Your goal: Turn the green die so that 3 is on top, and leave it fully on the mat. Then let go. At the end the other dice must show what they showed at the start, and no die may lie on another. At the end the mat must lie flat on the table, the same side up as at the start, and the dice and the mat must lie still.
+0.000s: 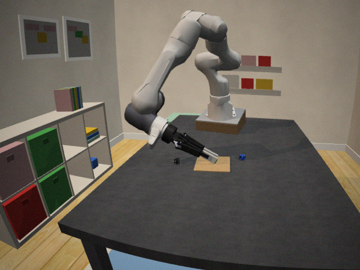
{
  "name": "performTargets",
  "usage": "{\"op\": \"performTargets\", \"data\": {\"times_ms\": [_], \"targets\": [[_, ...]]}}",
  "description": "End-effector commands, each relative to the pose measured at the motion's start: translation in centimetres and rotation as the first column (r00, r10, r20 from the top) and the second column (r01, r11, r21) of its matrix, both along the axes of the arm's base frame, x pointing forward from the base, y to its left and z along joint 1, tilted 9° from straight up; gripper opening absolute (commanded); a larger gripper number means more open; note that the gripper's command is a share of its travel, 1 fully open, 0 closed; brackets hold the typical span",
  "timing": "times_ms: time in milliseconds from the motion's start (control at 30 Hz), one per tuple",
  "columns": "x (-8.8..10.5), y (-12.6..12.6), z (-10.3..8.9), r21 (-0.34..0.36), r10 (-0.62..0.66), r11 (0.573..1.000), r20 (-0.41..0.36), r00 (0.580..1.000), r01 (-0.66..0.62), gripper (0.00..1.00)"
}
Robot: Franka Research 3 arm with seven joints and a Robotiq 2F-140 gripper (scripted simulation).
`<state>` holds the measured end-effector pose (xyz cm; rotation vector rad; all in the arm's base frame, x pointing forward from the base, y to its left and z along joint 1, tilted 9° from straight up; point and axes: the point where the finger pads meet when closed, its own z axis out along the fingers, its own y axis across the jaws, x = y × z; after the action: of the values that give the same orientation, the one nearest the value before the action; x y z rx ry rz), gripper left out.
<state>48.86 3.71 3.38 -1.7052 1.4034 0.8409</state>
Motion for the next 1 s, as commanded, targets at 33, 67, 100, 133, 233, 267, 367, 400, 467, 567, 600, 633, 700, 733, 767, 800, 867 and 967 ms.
{"op": "performTargets", "data": {"times_ms": [33,67,100,133,233,267,367,400,467,567,600,633,700,733,767,800,867,967], "targets": [[0.11,-0.01,-0.05,0.0,0.001,1.0,0.007,1.0,-0.001,0.09],[0.11,-0.01,-0.05,0.0,0.001,1.0,0.007,1.0,-0.001,0.09],[0.11,-0.01,-0.05,0.0,0.001,1.0,0.007,1.0,-0.001,0.09],[0.11,-0.01,-0.05,0.0,0.001,1.0,0.007,1.0,-0.001,0.09],[0.11,-0.01,-0.05,0.0,0.001,1.0,0.007,1.0,-0.001,0.09],[0.11,-0.01,-0.05,0.0,0.001,1.0,0.007,1.0,-0.001,0.09],[0.11,-0.01,-0.05,0.0,0.001,1.0,0.007,1.0,-0.001,0.09],[0.11,-0.01,-0.05,0.0,0.001,1.0,0.007,1.0,-0.001,0.09],[0.11,-0.01,-0.05,0.0,0.001,1.0,0.007,1.0,-0.001,0.09],[0.11,-0.01,-0.05,0.0,0.001,1.0,0.007,1.0,-0.001,0.09],[0.11,-0.01,-0.05,0.0,0.001,1.0,0.007,1.0,-0.001,0.09],[0.11,-0.01,-0.05,0.0,0.001,1.0,0.007,1.0,-0.001,0.09],[0.11,-0.01,-0.05,0.0,0.001,1.0,0.007,1.0,-0.001,0.12],[0.11,-0.01,-0.05,0.0,0.001,1.0,0.007,1.0,-0.001,0.12],[0.11,-0.01,-0.05,0.0,0.001,1.0,0.007,1.0,-0.001,0.12],[0.11,-0.01,-0.05,0.0,0.001,1.0,0.007,1.0,-0.001,0.14],[0.11,-0.01,-0.05,0.0,0.001,1.0,0.007,1.0,-0.001,0.14],[0.11,-0.01,-0.05,0.0,0.001,1.0,0.007,1.0,-0.001,0.17]]}}
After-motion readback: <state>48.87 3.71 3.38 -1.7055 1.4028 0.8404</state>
